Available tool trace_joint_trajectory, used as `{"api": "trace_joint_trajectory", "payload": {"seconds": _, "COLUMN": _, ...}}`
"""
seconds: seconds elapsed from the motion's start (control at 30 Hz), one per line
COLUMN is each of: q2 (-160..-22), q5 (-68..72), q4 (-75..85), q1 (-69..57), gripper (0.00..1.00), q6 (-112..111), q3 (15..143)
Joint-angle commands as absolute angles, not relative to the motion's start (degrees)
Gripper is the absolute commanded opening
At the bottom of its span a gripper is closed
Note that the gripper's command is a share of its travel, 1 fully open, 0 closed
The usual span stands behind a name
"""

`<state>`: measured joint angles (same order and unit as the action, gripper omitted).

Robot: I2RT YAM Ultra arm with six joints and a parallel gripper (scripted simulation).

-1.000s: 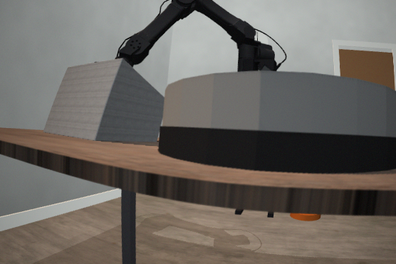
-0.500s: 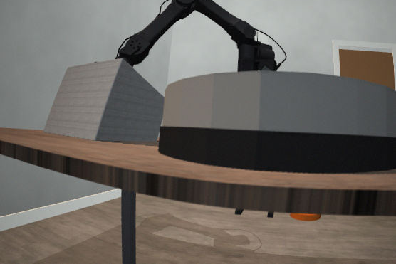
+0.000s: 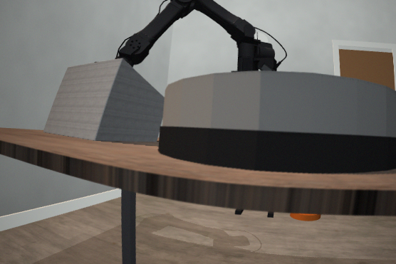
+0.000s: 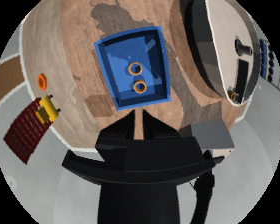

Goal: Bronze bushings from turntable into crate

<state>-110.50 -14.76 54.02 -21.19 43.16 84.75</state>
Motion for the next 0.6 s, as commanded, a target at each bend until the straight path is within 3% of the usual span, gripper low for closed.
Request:
{"api": "trace_joint_trajectory", "payload": {"seconds": 0.0, "q2": -107.8, "q5": -15.3, "q4": 53.0, "q1": -19.2, "gripper": 0.13, "q6": 44.5, "q3": 82.4}}
{"api": "trace_joint_trajectory", "payload": {"seconds": 0.57, "q2": -101.4, "q5": -17.5, "q4": 47.3, "q1": -3.5, "gripper": 0.13, "q6": 50.6, "q3": 65.4}}
